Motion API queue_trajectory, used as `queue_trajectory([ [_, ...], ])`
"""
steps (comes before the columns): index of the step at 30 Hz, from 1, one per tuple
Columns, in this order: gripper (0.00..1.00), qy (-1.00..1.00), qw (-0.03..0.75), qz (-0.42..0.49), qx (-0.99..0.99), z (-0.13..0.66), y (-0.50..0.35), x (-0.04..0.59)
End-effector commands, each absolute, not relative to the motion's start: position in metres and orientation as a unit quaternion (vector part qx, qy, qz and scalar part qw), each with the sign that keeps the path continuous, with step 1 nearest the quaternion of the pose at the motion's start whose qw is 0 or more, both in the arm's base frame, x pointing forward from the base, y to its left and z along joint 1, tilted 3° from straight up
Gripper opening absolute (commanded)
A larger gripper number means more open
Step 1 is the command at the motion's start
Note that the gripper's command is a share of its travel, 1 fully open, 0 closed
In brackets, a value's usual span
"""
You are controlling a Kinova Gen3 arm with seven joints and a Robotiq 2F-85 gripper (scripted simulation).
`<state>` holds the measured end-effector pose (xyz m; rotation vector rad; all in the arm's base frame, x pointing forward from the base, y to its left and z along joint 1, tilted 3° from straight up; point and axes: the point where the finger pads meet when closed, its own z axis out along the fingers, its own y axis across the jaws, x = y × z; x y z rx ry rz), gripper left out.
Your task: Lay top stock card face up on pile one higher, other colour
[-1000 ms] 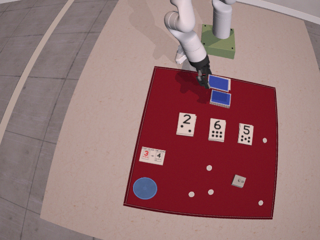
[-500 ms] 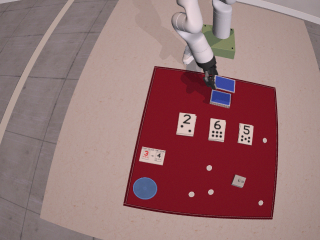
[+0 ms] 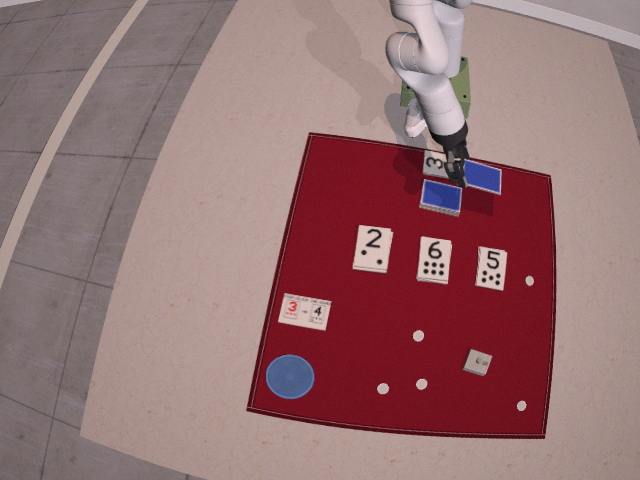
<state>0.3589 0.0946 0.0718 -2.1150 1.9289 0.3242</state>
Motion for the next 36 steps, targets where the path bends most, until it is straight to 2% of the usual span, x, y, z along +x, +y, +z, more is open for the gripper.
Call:
queue_trajectory([
  [1,0.71,0.658,0.130,0.110,-0.733,0.072,0.120,0.357],
  [14,0.71,0.658,0.130,0.110,-0.733,0.071,0.149,0.354],
  [36,0.71,0.658,0.130,0.110,-0.733,0.071,0.151,0.354],
])
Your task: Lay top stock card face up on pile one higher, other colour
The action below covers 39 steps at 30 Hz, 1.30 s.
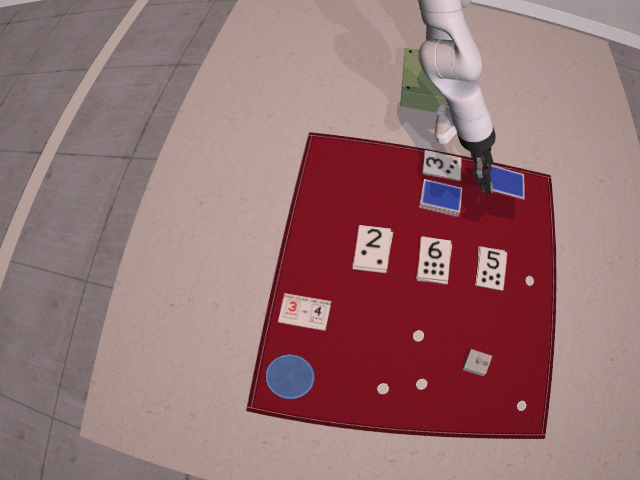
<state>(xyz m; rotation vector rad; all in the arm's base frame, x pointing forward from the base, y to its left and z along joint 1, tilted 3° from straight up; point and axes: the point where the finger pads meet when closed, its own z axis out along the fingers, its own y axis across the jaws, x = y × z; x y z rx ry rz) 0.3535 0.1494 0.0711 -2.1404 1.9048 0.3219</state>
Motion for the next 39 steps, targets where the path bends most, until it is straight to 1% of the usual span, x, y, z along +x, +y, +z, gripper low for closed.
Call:
queue_trajectory([
  [1,0.71,0.658,0.130,0.110,-0.733,0.0705,0.1506,0.3537],
  [39,0.71,0.659,0.123,0.104,-0.734,0.0702,0.1508,0.3534],
])
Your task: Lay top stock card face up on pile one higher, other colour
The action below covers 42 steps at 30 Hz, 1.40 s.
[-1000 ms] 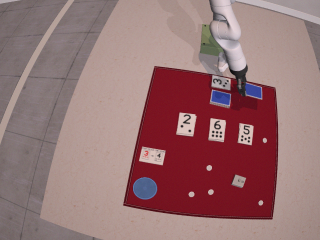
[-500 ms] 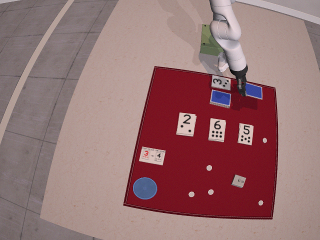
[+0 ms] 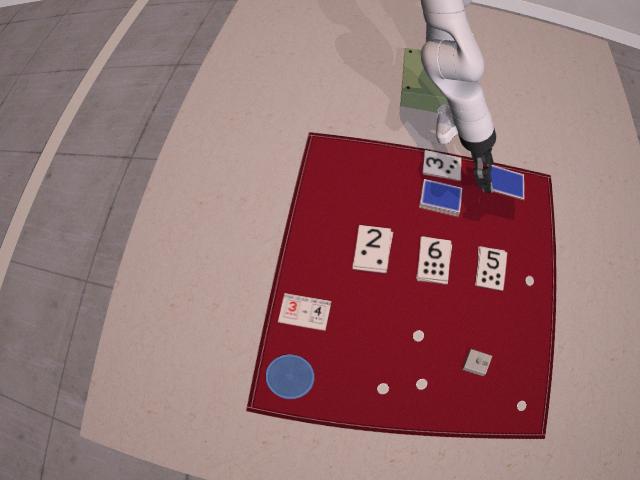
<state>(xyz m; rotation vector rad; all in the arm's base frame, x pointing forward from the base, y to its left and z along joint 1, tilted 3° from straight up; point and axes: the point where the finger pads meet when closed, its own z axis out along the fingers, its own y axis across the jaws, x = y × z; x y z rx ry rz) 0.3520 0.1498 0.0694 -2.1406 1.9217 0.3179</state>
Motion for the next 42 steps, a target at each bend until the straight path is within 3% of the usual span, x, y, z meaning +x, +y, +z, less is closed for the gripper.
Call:
queue_trajectory([
  [1,0.71,0.660,0.122,0.104,-0.734,0.0702,0.1509,0.3533],
  [42,0.71,0.668,0.055,0.037,-0.741,0.0686,0.1537,0.3514],
])
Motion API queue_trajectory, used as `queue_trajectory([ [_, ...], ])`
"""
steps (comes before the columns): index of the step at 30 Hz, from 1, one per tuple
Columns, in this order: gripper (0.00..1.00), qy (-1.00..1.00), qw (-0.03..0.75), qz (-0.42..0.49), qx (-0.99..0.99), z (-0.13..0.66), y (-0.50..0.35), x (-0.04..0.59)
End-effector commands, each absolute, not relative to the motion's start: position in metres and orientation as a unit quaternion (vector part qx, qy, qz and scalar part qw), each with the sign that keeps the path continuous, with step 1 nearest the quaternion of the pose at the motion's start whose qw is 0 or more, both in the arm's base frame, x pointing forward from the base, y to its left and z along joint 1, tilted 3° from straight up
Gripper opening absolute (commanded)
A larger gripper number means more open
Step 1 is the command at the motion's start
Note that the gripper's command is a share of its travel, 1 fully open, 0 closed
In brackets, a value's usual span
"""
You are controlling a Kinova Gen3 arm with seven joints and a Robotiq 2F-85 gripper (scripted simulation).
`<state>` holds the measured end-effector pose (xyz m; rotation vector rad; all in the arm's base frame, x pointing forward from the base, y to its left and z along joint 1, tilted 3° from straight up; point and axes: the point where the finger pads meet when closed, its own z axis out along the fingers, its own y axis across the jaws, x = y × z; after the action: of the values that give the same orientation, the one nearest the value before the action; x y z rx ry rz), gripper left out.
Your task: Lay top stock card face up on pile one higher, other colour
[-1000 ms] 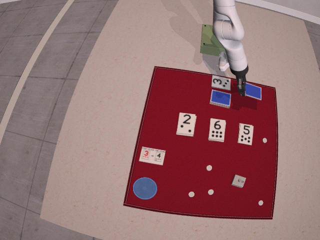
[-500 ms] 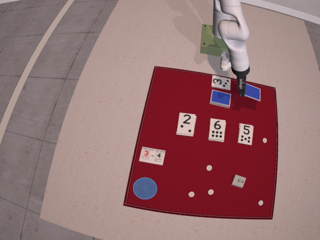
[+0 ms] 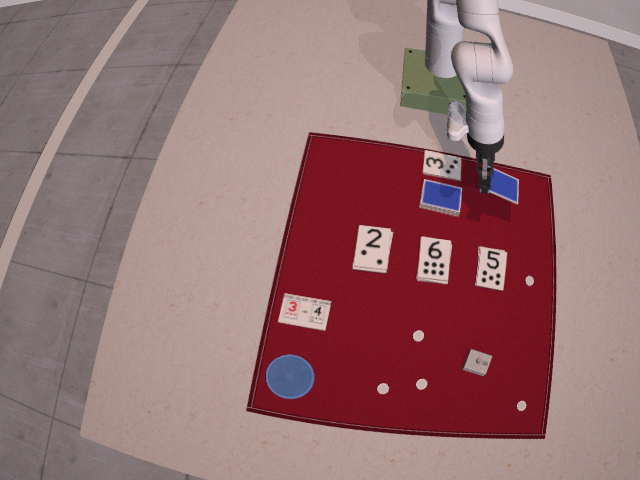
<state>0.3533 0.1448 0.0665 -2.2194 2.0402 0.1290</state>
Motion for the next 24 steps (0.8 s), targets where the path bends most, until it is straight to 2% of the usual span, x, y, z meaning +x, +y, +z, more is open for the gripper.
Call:
queue_trajectory([
  [1,0.71,0.669,0.052,0.034,-0.741,0.0686,0.1539,0.3514],
  [24,0.71,0.671,-0.017,-0.041,-0.740,0.0689,0.1571,0.3510],
])
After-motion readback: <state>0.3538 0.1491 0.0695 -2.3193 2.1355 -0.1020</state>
